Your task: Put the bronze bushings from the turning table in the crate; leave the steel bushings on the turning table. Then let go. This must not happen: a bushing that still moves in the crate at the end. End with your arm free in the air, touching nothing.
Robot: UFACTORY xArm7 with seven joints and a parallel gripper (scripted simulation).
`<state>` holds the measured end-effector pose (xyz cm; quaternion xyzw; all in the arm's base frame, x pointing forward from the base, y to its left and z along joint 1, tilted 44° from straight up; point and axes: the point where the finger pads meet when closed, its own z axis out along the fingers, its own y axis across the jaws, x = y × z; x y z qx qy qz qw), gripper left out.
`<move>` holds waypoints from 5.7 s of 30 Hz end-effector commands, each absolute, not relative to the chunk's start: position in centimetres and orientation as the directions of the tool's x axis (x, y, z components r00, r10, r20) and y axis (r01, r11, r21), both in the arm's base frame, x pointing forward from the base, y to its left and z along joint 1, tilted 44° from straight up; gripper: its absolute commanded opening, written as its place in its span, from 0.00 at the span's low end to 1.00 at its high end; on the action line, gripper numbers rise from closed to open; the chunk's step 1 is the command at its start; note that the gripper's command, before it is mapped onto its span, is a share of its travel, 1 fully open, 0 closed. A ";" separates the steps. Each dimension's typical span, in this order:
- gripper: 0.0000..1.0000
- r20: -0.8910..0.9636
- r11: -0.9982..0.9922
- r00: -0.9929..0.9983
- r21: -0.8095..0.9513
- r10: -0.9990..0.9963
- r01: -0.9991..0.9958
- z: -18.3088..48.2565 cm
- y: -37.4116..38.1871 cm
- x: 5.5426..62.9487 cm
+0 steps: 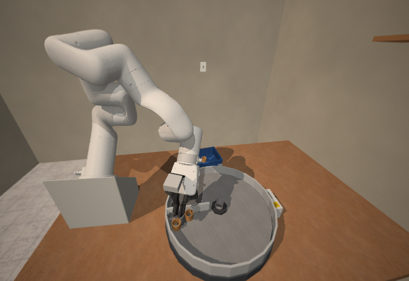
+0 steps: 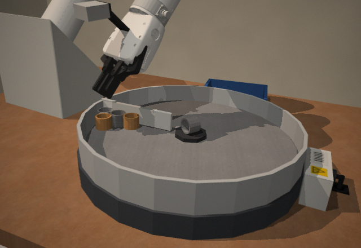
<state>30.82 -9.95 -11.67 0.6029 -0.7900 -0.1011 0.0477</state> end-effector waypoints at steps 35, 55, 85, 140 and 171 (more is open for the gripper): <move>0.10 -0.044 0.256 -0.271 0.214 -0.962 -0.943 -13.4 -8.5 30.9; 0.10 -0.044 0.256 -0.271 0.214 -0.962 -0.943 -14.6 -7.4 30.9; 0.00 -0.044 0.256 -0.271 0.214 -0.962 -0.943 -15.3 -6.7 31.0; 0.00 -0.044 0.256 -0.271 0.214 -0.962 -0.943 -17.9 -9.4 34.2; 0.00 -0.044 0.256 -0.271 0.214 -0.962 -0.943 -20.5 -12.4 41.3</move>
